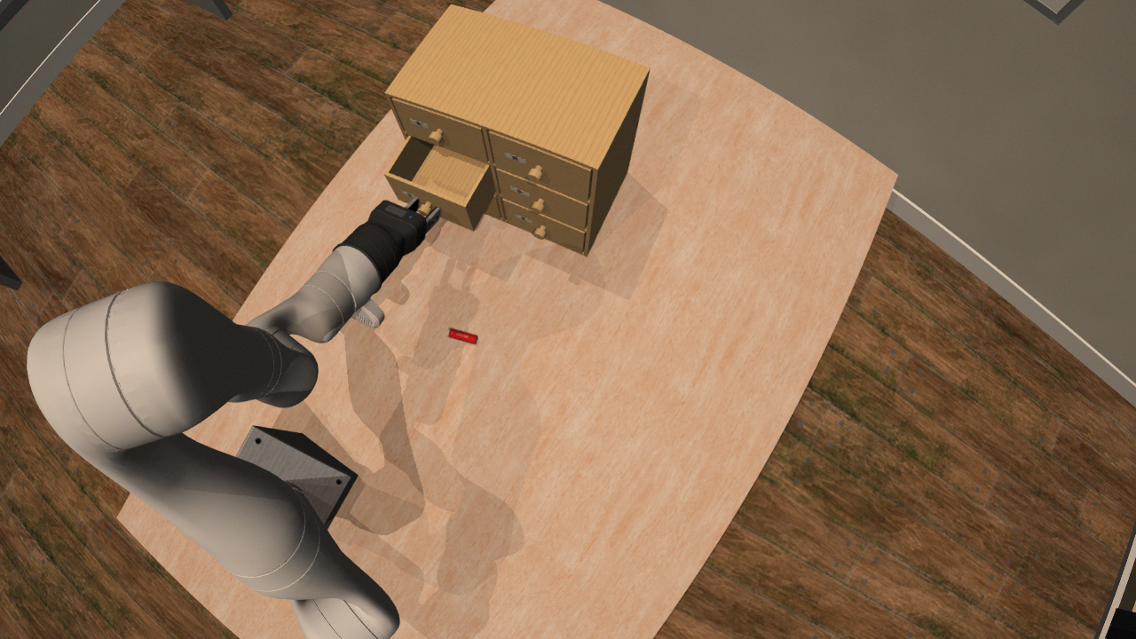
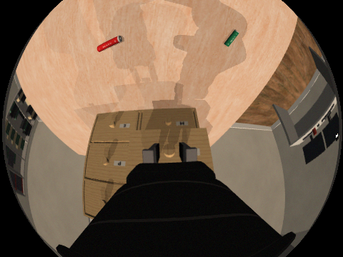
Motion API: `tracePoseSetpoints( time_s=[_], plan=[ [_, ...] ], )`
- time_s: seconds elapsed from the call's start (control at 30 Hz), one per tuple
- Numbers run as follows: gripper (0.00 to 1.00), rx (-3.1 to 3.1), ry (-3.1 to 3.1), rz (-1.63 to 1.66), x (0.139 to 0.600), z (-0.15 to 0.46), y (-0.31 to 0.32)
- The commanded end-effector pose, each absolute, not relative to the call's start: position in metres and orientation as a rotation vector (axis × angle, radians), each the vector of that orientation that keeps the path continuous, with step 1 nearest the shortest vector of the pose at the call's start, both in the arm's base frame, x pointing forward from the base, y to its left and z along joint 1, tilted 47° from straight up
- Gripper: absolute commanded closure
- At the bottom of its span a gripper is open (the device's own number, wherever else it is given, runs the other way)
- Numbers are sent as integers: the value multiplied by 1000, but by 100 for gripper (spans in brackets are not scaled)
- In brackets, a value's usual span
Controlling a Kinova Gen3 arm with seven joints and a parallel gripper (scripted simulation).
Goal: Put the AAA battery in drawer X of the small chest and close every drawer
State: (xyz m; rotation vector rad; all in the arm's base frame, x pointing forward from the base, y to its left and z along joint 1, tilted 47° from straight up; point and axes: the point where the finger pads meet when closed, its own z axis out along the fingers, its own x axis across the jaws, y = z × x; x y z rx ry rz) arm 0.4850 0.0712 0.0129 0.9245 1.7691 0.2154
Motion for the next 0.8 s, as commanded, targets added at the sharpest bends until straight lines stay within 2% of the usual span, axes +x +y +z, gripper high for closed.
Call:
tracePoseSetpoints(
  time_s=[0.0,0.4,0.77],
  plan=[
    [33,923,1770,217,482,13,72],
    [33,923,1770,217,440,17,68],
    [33,923,1770,217,428,20,69]
  ],
)
